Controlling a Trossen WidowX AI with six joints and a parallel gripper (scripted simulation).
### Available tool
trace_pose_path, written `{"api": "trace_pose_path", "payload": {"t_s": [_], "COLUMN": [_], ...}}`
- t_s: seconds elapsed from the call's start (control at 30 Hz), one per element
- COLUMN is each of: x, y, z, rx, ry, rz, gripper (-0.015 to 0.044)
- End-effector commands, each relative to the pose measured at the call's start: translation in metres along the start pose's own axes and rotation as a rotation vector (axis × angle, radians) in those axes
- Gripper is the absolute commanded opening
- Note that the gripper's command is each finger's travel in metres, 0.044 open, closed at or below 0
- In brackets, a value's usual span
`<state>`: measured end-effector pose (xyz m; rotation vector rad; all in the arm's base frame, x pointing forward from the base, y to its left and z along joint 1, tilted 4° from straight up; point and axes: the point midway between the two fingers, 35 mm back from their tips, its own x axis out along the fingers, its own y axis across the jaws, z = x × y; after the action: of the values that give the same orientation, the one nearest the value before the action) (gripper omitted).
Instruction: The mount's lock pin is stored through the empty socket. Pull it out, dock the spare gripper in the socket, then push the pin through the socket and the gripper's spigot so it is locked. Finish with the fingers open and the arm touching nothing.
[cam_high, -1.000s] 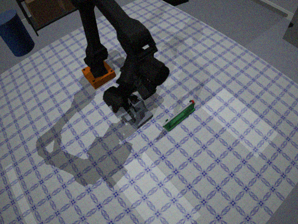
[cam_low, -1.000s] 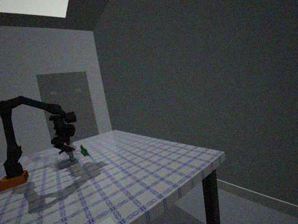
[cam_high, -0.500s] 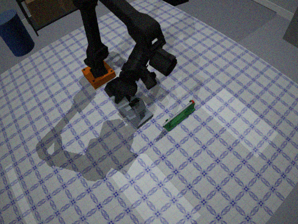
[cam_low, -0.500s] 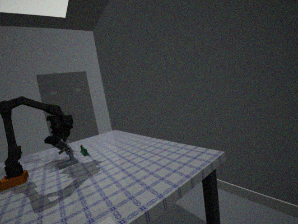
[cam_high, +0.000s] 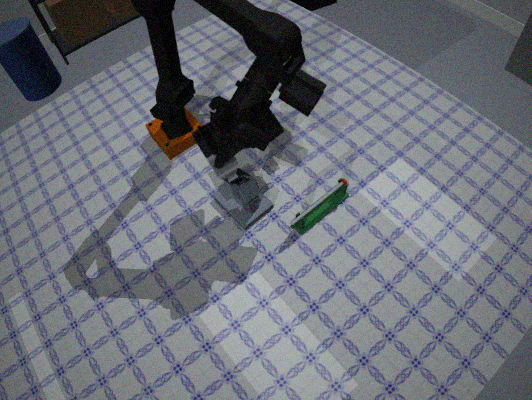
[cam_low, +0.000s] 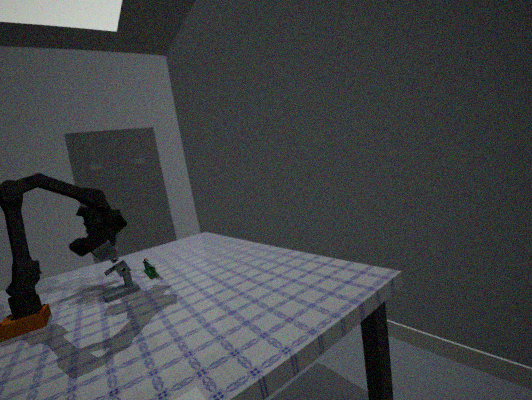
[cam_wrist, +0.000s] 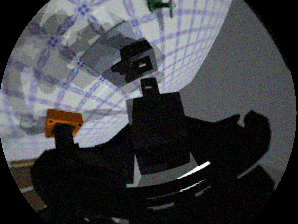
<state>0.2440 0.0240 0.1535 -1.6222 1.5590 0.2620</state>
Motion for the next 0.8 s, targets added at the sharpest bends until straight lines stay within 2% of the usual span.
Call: {"api": "trace_pose_path", "payload": {"t_s": [0.0,0.27,0.77], "x": [-0.010,-0.029,-0.020], "y": [-0.002,-0.003,-0.003], "z": [-0.003,-0.005,0.005], "rx": [-0.089,-0.252,-0.247], "ry": [0.031,0.081,0.072], "rz": [-0.062,-0.167,-0.176], "gripper": [0.0000,0.0000,0.0000]}}
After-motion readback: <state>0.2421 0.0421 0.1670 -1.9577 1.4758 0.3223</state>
